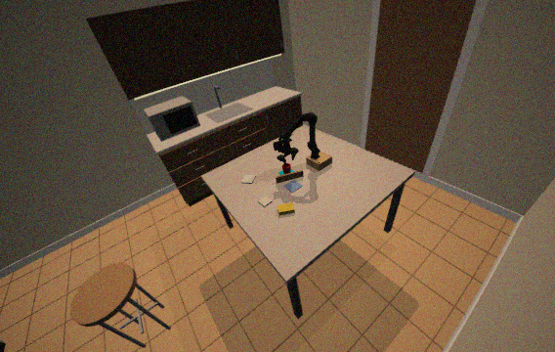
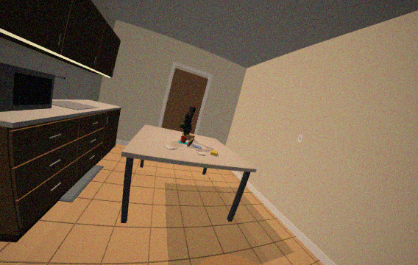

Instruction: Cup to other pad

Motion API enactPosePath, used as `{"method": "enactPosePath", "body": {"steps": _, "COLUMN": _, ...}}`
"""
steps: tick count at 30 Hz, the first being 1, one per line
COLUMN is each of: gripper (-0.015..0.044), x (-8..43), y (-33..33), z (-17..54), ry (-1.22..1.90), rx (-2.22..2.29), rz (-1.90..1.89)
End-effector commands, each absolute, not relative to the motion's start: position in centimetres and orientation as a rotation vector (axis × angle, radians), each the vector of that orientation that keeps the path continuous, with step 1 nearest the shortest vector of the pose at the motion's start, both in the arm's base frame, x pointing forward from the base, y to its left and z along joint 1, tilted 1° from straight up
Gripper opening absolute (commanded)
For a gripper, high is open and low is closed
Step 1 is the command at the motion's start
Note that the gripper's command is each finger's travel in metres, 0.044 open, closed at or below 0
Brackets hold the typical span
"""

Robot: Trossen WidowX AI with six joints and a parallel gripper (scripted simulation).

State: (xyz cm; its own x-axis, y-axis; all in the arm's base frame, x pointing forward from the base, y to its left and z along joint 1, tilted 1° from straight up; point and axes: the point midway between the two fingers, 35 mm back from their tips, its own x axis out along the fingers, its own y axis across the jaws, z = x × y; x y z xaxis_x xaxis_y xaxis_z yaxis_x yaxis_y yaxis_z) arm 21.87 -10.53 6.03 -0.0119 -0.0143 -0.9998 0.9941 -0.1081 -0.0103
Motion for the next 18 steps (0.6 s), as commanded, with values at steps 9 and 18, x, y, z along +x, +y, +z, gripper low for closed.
{"method": "enactPosePath", "body": {"steps": 9, "gripper": 0.0440, "x": 22.1, "y": -10.5, "z": 10.1, "ry": 1.140, "rx": 1.272, "rz": -1.302}}
{"method": "enactPosePath", "body": {"steps": 18, "gripper": 0.0440, "x": 22.1, "y": -10.3, "z": 12.3, "ry": 1.136, "rx": 1.272, "rz": -1.302}}
